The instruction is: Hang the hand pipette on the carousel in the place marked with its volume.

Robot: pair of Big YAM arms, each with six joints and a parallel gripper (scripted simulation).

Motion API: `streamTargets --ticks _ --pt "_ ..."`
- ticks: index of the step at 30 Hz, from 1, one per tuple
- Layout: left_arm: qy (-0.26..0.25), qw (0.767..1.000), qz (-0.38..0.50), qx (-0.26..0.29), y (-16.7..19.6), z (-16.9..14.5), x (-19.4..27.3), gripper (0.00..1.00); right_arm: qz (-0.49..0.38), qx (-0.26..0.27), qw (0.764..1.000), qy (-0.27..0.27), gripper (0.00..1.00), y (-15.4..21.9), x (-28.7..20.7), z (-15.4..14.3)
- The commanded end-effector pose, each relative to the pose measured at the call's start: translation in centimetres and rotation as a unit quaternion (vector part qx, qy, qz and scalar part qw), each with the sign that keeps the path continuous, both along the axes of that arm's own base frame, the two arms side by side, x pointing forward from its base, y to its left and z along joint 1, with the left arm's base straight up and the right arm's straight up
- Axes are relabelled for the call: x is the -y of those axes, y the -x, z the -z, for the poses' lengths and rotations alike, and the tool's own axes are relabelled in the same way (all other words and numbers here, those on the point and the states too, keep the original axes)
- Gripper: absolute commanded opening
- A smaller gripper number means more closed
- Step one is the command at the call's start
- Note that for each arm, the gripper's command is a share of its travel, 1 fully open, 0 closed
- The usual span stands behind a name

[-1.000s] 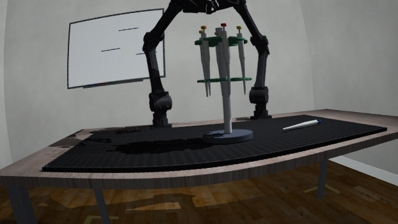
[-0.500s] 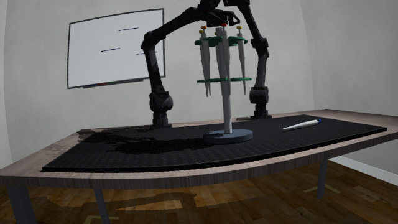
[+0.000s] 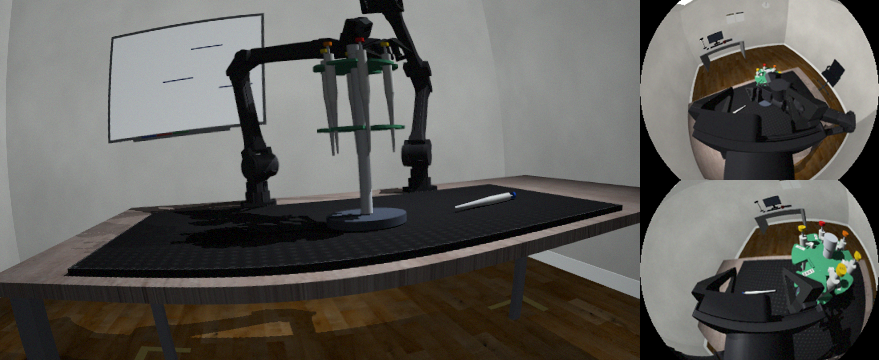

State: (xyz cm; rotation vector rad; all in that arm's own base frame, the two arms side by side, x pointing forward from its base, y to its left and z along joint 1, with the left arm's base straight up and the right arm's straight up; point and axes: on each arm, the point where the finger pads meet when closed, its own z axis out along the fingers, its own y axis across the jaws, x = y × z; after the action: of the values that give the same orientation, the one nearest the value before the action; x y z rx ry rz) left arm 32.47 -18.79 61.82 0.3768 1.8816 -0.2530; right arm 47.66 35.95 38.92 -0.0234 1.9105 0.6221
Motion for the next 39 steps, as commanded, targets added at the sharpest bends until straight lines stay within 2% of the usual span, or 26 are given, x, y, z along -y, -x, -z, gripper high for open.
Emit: streamTargets --ticks 1,4,5,10,17,19,26,34,36,39 --pt "0.015 1.0 -0.011 0.008 0.3 -1.6 -0.9 1.0 0.032 -0.008 0.995 -0.097 0.86 0.4 -2.0 1.9" --pt "0.015 1.0 -0.011 0.008 0.3 -1.6 -0.9 1.0 0.045 -0.016 0.991 -0.123 0.86 0.5 -2.0 3.0" --pt "0.017 1.0 -0.007 0.021 0.6 -2.6 -1.2 1.0 0.052 -0.018 0.989 -0.135 0.86 0.6 -2.0 3.4" --pt "-0.029 0.999 0.032 0.008 -1.8 1.8 0.4 1.0 0.087 -0.031 0.976 -0.198 0.86 0.8 -1.2 6.0" --pt "-0.051 0.993 0.103 -0.009 -3.6 6.3 1.8 1.0 0.134 -0.044 0.947 -0.289 0.86 1.4 0.5 9.5" --pt "-0.051 0.993 0.103 -0.009 -3.6 6.3 1.8 1.0 0.134 -0.044 0.947 -0.289 0.86 1.4 0.5 9.5" --pt "-0.062 0.983 0.174 -0.02 -4.8 10.7 2.5 1.0 0.176 -0.054 0.907 -0.379 0.86 2.5 2.7 12.8" --pt "-0.06 0.965 0.252 -0.025 -5.5 15.5 2.6 1.0 0.221 -0.054 0.849 -0.477 0.86 3.7 6.6 16.3" --pt "-0.06 0.965 0.252 -0.025 -5.5 15.5 2.6 1.0 0.221 -0.054 0.849 -0.477 0.86 3.7 6.6 16.3" --pt "-0.054 0.958 0.28 -0.026 -5.6 17.1 2.6 1.0 0.242 -0.04 0.828 -0.504 0.86 3.7 9.6 16.8"
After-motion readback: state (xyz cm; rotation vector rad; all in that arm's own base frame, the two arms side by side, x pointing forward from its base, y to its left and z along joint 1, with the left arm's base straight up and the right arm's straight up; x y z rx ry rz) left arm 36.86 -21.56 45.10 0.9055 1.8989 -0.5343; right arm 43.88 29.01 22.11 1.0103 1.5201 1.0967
